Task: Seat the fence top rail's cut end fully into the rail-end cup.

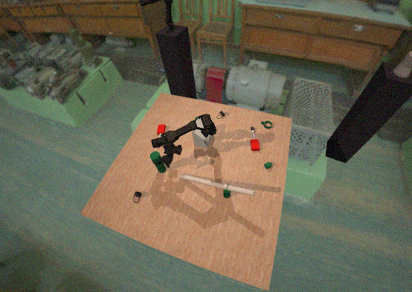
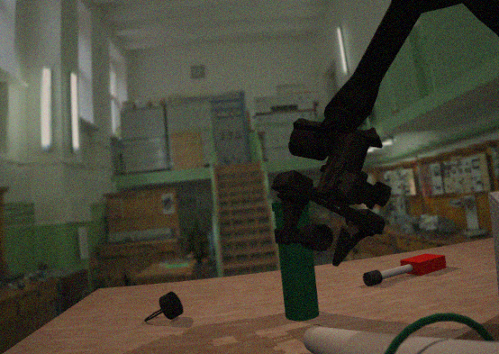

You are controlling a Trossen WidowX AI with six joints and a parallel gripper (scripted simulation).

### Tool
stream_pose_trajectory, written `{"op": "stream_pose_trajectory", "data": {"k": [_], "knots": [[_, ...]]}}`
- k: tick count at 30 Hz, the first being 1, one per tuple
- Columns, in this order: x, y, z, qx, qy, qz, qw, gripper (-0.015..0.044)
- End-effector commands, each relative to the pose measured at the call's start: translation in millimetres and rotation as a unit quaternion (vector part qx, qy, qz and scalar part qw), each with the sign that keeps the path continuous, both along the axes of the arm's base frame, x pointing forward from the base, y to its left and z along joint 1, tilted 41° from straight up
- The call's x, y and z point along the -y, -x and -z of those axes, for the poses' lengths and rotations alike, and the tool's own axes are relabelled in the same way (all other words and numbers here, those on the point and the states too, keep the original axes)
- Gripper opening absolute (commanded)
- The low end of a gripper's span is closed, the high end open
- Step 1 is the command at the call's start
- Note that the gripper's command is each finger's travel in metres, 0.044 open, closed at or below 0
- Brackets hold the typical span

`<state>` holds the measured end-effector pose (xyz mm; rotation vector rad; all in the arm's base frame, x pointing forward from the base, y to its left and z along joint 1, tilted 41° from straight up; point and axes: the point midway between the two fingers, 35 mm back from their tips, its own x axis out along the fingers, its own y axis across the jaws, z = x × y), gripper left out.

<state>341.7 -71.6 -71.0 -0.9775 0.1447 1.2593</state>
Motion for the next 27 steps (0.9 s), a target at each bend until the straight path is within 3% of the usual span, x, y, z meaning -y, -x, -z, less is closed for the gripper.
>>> {"op": "stream_pose_trajectory", "data": {"k": [1,12,15,18,27], "knots": [[-2.7,1.3,2.9,-0.004,-0.006,0.002,1.0,0.0387],[-2.7,1.3,2.9,-0.004,-0.006,0.002,1.0,0.0099],[-2.7,1.3,2.9,-0.004,-0.006,0.002,1.0,0.0079],[-3.2,0.3,2.7,-0.008,-0.005,0.006,1.0,0.0],[-5.4,-5.4,1.9,-0.029,-0.001,0.031,0.999,0.0]]}}
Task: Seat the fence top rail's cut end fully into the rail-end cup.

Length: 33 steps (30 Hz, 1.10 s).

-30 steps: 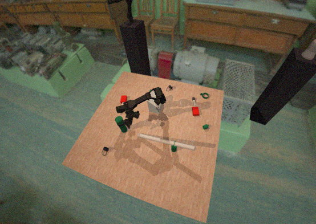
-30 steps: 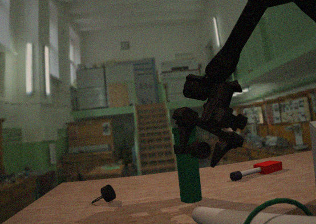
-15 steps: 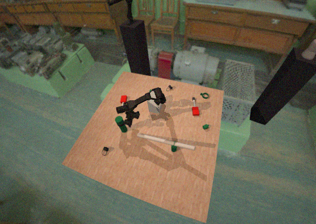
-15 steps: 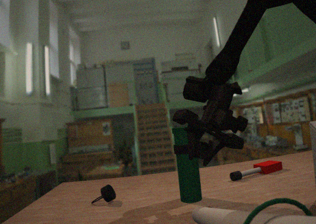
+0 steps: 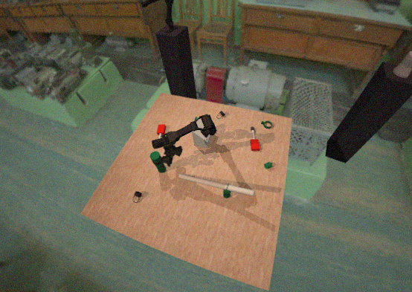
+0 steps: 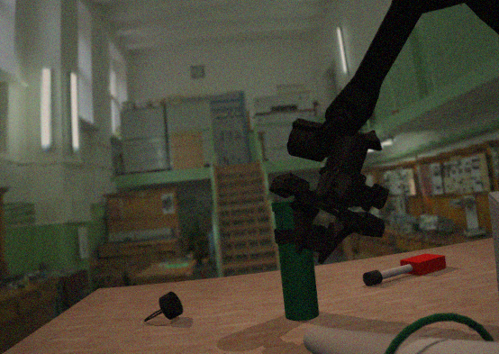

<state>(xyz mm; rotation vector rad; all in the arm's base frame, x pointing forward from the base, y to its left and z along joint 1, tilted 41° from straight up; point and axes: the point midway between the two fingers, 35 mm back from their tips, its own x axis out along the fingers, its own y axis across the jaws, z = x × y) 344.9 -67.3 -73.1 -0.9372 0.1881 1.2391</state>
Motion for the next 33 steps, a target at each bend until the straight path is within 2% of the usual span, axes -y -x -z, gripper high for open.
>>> {"op": "stream_pose_trajectory", "data": {"k": [1,33], "knots": [[-1,-3,0,-0.012,0.004,0.014,1.0,0.0],[-7,-23,-2,-0.082,0.016,0.098,0.992,0.0]]}}
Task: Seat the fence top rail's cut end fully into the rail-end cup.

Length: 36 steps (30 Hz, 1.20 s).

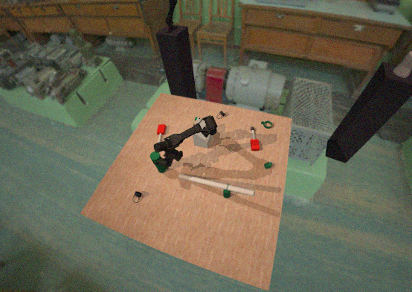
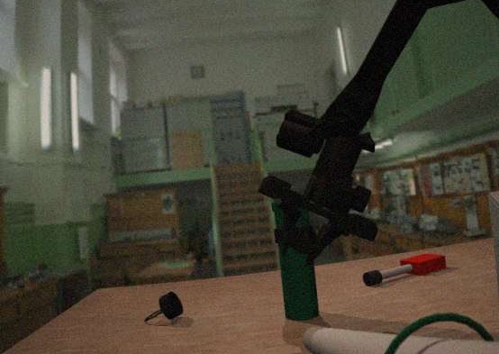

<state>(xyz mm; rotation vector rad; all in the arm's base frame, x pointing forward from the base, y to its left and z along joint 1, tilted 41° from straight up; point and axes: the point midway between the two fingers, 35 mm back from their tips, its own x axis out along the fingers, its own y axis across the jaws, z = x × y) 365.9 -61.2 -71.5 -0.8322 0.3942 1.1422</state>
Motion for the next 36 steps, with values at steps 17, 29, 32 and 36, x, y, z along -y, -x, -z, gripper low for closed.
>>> {"op": "stream_pose_trajectory", "data": {"k": [17,29,32,36], "knots": [[-1.2,-5.6,0.1,-0.022,0.006,0.024,0.999,0.0],[-0.6,-5.1,-0.7,-0.016,0.005,0.02,1.0,0.0],[-0.6,-5.1,-0.7,-0.016,0.005,0.02,1.0,0.0],[-0.6,-5.1,-0.7,-0.016,0.005,0.02,1.0,0.0026]]}}
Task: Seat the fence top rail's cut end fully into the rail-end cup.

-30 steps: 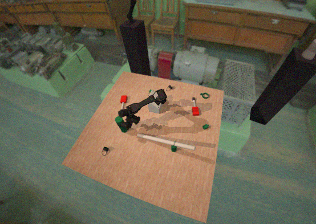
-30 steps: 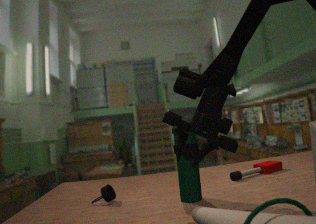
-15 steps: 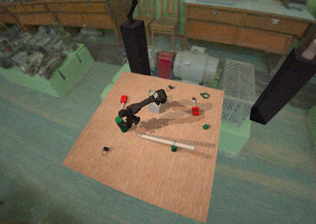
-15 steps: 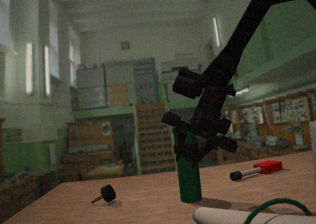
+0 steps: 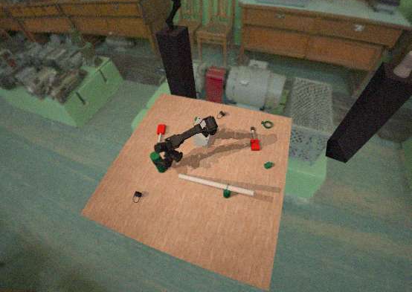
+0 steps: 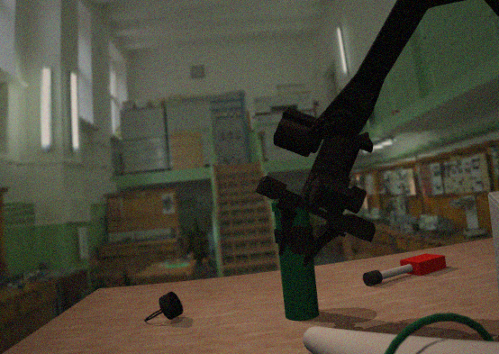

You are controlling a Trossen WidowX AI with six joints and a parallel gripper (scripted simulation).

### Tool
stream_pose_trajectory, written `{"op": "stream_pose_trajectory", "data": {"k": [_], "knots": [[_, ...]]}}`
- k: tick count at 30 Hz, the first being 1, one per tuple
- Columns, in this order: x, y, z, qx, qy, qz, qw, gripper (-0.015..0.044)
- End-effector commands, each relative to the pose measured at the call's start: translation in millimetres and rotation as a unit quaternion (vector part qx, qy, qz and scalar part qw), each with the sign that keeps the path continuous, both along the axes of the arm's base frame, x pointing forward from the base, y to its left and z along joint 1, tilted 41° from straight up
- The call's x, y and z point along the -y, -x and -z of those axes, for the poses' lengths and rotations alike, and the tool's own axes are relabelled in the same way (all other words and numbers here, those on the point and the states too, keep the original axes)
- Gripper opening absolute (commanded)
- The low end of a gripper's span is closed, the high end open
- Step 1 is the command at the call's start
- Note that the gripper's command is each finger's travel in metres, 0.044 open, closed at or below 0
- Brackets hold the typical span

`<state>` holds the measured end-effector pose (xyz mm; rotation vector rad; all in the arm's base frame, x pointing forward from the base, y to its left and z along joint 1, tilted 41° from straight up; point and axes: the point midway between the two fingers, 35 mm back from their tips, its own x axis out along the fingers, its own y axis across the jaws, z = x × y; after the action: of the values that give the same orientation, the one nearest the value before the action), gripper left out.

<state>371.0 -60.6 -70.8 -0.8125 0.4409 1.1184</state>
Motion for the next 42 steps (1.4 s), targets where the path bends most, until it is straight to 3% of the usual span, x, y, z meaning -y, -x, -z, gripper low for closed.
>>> {"op": "stream_pose_trajectory", "data": {"k": [1,16,28,34,42], "knots": [[0,0,0,0.0,0.0,0.0,1.0,0.0052],[-2,-2,-25,-0.004,0.001,0.003,1.0,0.044],[-6,-4,-56,-0.022,-0.013,0.024,0.999,0.044],[-14,-6,-110,-0.185,-0.126,0.197,0.954,0.044],[-28,4,-175,-0.368,-0.245,0.38,0.812,0.044]]}}
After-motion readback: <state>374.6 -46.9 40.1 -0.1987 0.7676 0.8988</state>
